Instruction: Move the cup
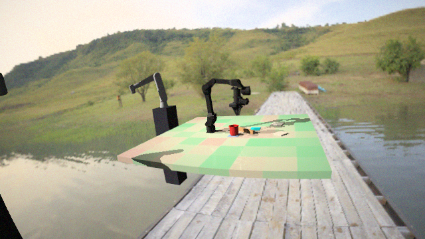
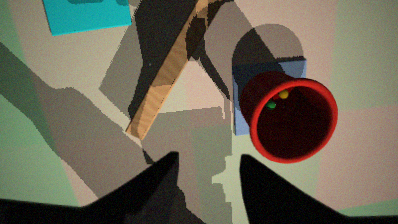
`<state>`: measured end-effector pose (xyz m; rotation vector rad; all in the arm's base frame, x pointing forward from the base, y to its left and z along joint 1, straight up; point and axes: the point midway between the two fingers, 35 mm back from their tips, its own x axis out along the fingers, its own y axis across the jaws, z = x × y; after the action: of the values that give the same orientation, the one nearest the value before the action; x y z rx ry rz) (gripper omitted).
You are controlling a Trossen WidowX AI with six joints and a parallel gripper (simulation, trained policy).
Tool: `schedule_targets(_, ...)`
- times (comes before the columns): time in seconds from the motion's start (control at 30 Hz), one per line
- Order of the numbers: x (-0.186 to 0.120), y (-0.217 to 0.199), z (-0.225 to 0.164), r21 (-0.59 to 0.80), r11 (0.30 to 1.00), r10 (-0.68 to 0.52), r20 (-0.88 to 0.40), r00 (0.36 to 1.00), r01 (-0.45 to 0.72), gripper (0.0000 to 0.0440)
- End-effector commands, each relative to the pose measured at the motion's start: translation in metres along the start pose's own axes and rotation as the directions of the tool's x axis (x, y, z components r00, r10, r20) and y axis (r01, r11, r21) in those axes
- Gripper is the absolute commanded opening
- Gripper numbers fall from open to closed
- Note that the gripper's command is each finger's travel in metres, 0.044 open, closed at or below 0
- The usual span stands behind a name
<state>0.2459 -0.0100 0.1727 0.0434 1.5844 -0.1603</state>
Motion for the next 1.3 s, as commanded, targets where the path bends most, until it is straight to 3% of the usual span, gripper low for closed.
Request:
schedule_targets(0.0,0.009,-0.004,0.000,-0.005,1.000,-0.010,-0.025,1.000,0.010,0.0160)
schedule_targets(0.7,0.052,-0.025,-0.002,-0.060,0.998,-0.019,-0.113,0.993,0.012,0.0179)
schedule_targets(1.27,0.096,-0.036,-0.007,-0.197,0.980,-0.008,-0.160,0.987,-0.024,0.0187)
